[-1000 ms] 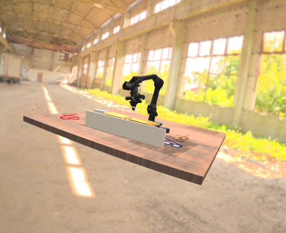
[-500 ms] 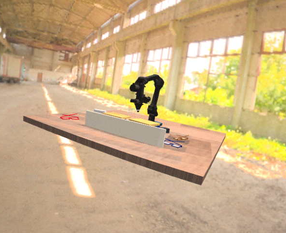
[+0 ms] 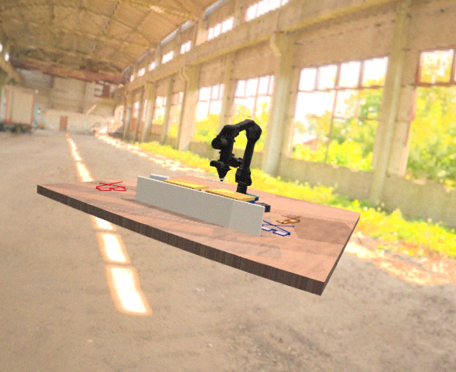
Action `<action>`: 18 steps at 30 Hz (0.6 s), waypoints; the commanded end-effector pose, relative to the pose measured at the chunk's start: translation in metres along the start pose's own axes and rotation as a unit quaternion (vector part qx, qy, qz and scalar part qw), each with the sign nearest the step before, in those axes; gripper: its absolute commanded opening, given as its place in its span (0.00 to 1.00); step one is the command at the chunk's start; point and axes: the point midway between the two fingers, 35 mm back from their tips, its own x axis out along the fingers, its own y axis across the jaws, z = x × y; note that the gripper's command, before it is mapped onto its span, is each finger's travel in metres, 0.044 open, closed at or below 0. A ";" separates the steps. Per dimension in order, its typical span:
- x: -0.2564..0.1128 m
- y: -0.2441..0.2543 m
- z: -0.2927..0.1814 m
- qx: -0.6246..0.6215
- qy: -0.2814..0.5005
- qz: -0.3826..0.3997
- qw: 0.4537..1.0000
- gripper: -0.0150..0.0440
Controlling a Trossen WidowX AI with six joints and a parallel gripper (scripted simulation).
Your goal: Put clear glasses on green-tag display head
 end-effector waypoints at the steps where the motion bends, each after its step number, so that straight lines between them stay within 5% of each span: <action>1: 0.005 0.001 0.000 0.002 -0.007 0.002 1.000 0.25; 18: 0.024 0.001 0.001 0.002 -0.011 0.002 1.000 0.25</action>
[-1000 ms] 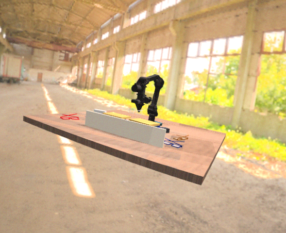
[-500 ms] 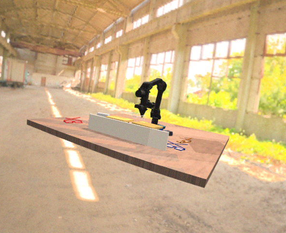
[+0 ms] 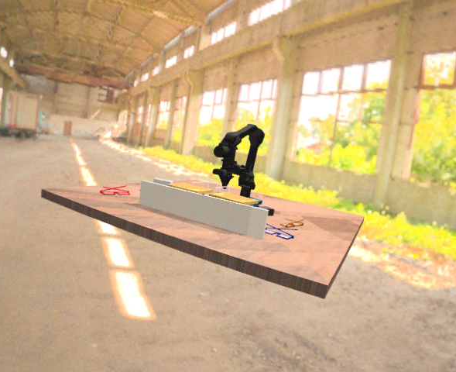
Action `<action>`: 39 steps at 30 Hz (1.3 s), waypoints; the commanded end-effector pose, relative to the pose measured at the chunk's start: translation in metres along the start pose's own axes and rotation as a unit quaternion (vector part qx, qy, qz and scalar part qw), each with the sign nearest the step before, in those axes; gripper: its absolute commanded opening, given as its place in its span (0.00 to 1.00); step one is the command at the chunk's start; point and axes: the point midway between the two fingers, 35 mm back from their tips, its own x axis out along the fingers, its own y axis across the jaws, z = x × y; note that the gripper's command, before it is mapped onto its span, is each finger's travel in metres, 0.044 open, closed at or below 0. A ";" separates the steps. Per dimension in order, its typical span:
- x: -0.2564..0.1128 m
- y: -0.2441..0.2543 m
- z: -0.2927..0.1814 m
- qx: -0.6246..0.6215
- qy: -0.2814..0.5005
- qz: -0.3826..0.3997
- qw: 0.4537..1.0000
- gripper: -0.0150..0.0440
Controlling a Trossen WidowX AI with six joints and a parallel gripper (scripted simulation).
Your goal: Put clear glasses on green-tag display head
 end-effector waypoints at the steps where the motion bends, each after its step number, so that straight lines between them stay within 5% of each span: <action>1: 0.005 0.001 0.001 0.000 -0.002 0.002 1.000 0.25; 39: 0.024 -0.020 0.002 0.000 -0.002 -0.013 1.000 0.25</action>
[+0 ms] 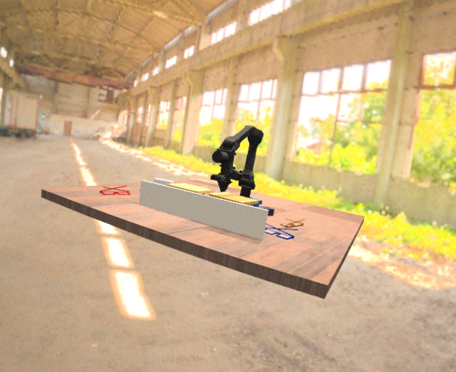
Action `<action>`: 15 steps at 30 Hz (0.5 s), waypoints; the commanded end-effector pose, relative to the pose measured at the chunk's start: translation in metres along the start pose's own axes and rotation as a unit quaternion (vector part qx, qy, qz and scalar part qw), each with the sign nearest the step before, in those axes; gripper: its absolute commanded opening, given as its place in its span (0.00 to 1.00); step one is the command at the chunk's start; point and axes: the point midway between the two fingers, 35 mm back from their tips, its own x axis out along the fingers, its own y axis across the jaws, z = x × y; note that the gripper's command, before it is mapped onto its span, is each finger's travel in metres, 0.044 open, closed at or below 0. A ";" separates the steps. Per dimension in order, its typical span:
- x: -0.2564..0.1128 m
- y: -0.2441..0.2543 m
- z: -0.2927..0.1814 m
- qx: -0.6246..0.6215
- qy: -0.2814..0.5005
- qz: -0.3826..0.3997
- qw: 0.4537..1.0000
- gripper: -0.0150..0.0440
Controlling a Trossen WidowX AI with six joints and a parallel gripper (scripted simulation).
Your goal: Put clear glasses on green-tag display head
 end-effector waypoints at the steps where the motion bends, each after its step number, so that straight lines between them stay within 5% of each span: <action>1: -0.003 -0.008 0.001 0.001 -0.001 -0.008 1.000 0.25; 15: -0.002 -0.028 0.001 0.001 -0.001 -0.001 1.000 0.25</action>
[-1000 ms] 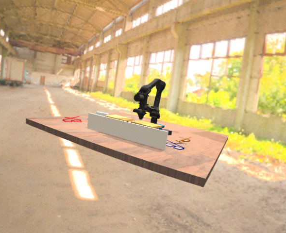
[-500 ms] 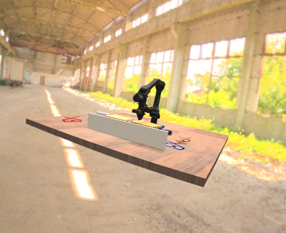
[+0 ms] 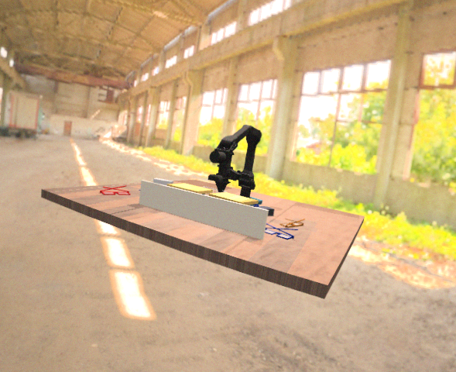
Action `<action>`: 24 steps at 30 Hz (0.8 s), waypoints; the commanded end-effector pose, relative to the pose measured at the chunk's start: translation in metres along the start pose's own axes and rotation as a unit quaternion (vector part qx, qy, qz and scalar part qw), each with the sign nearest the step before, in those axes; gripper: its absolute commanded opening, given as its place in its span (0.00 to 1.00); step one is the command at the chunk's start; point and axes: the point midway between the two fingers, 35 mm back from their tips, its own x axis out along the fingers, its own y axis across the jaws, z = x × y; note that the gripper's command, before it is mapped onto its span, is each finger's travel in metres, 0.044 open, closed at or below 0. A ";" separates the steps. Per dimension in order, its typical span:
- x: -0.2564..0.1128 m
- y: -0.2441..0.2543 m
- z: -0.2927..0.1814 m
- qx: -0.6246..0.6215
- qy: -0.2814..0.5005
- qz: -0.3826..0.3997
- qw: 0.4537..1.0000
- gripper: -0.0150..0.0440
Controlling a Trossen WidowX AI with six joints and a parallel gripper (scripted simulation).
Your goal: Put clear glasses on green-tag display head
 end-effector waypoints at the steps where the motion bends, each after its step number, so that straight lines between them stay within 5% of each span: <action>1: -0.003 -0.008 0.001 0.002 -0.001 -0.004 1.000 0.25; 24: -0.003 -0.042 0.001 0.002 0.002 -0.005 1.000 0.25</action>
